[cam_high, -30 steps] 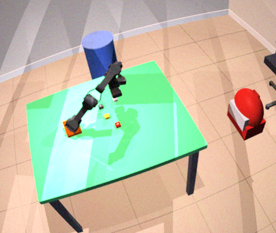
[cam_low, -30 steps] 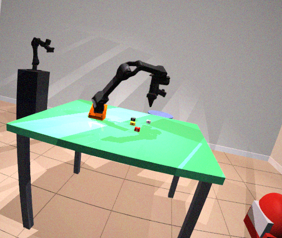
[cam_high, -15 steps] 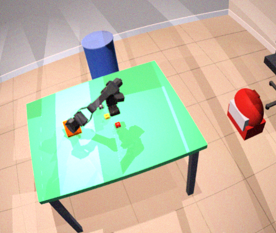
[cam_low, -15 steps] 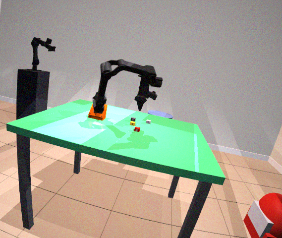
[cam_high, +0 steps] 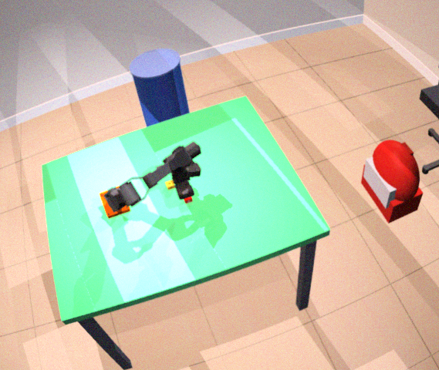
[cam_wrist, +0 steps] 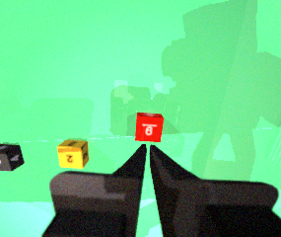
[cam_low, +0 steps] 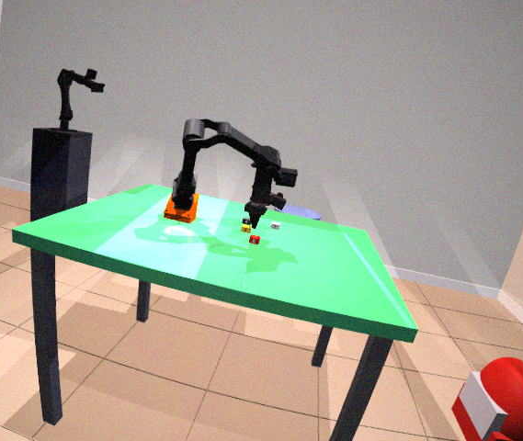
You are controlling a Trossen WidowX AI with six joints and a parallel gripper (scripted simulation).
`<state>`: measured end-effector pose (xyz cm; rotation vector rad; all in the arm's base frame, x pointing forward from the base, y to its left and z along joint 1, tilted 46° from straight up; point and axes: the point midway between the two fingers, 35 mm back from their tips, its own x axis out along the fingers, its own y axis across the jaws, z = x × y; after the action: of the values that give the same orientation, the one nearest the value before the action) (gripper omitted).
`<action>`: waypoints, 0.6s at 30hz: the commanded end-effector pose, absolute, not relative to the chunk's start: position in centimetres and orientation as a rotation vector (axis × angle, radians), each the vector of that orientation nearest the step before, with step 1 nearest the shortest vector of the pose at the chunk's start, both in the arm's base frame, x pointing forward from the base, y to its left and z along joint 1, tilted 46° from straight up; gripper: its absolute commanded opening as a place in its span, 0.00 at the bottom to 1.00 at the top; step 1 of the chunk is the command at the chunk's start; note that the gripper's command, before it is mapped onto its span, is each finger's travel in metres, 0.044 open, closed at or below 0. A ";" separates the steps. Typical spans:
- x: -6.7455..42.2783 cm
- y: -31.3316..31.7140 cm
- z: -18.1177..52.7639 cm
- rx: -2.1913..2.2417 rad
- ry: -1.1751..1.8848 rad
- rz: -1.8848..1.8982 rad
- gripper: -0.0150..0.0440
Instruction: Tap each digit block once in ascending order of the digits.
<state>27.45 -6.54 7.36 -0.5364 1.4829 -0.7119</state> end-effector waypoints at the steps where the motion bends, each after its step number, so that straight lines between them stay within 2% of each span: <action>1: 27.2 -7.1 6.9 -0.545 1.484 -0.710 0.29; 18: 27.1 -8.9 5.2 -0.546 1.483 -0.711 0.29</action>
<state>27.37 -8.58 5.60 -0.5345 1.4749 -0.7134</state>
